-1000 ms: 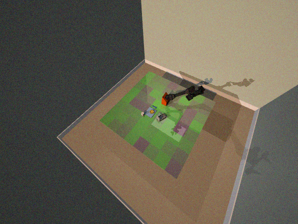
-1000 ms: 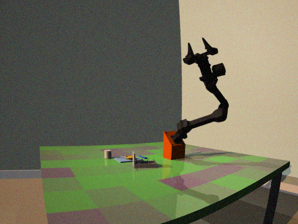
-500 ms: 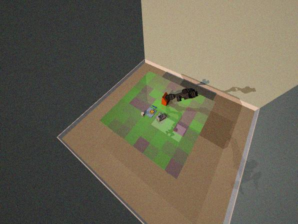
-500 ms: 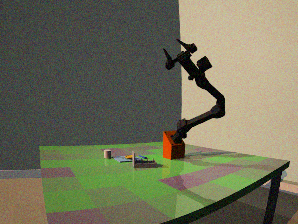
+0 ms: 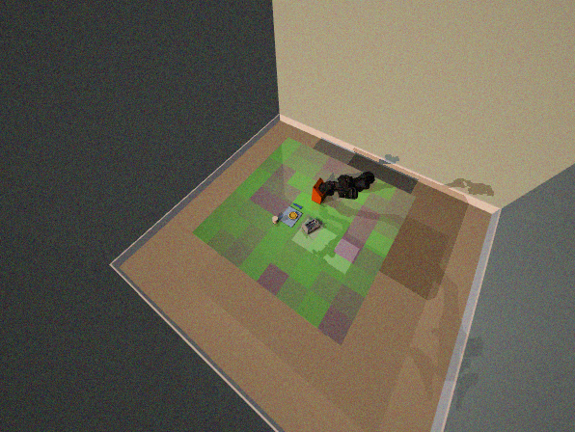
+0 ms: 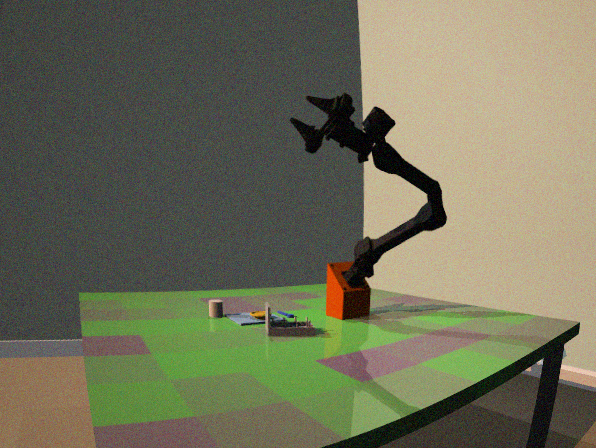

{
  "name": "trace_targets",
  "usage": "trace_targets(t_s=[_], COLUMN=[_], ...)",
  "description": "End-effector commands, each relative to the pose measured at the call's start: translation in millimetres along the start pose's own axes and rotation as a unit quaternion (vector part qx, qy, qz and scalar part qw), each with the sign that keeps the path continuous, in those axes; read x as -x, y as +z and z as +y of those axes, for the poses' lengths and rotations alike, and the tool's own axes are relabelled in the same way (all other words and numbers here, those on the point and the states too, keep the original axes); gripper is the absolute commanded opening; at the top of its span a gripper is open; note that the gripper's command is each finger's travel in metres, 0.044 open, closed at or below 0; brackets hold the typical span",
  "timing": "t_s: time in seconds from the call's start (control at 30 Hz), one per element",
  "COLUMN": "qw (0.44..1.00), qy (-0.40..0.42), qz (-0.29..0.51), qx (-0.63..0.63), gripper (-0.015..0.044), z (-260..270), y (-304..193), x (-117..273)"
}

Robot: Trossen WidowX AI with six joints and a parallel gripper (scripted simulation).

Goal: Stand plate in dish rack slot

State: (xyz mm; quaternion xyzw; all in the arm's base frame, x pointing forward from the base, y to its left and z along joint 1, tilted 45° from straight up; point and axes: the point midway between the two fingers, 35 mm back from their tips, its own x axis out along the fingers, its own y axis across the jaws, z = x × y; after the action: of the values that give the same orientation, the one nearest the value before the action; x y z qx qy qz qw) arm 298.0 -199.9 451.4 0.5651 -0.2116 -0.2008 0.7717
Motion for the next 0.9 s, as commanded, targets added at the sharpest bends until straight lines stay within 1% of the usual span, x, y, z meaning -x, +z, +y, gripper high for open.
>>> trace_targets(t_s=[0.0, 0.43, 0.67, 0.87], qw=[0.997, 0.957, 0.919, 0.877], qy=[-0.052, -0.187, -0.252, -0.286], qz=[0.030, 0.140, 0.218, 0.289], qx=[0.053, 0.172, 0.210, 0.255], gripper=[0.0400, 0.0400, 0.0400, 0.0400], z=[-31, -131, -188, -229], y=[-10, -37, -55, -67], x=[-18, -47, -49, -45])
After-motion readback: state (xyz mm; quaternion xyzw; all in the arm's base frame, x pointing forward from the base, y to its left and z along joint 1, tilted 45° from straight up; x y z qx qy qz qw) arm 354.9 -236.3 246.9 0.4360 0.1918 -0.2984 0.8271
